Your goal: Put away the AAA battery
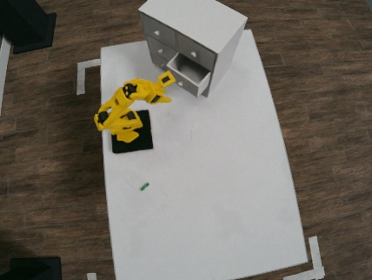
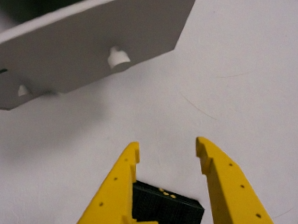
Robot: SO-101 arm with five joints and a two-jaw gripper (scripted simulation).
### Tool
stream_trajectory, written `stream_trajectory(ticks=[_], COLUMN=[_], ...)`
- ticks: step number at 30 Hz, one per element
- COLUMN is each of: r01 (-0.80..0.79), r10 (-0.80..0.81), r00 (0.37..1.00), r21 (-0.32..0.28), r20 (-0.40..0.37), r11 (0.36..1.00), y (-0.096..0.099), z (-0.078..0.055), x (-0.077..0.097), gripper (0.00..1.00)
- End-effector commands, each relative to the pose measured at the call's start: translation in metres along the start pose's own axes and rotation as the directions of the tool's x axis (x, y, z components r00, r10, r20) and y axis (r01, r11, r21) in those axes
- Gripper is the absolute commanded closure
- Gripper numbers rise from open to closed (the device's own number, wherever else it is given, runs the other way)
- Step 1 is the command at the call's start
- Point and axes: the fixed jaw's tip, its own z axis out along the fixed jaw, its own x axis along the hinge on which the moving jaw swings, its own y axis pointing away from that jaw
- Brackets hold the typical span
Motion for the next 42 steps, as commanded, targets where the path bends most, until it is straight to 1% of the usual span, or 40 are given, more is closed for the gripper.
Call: stream_trajectory(ticks=[1, 16, 18, 25, 42], r01=[-0.014, -0.017, -0.017, -0.018, -0.018], r10=[0.014, 0.017, 0.017, 0.018, 0.018], r00=[1.000, 0.988, 0.988, 0.975, 0.975], r21=[0.000, -0.001, -0.001, -0.003, -0.003], r20=[0.002, 0.154, 0.154, 0.222, 0.222], r11=[1.000, 1.000, 1.000, 1.000, 1.000], y=[-0.001, -0.001, -0.001, -0.002, -0.002], z=[-0.005, -0.036, -0.036, -0.047, -0.047], x=[-0.008, -0.062, -0.062, -0.082, -0.082], gripper=[0.79, 0.79, 0.79, 0.79, 0.79])
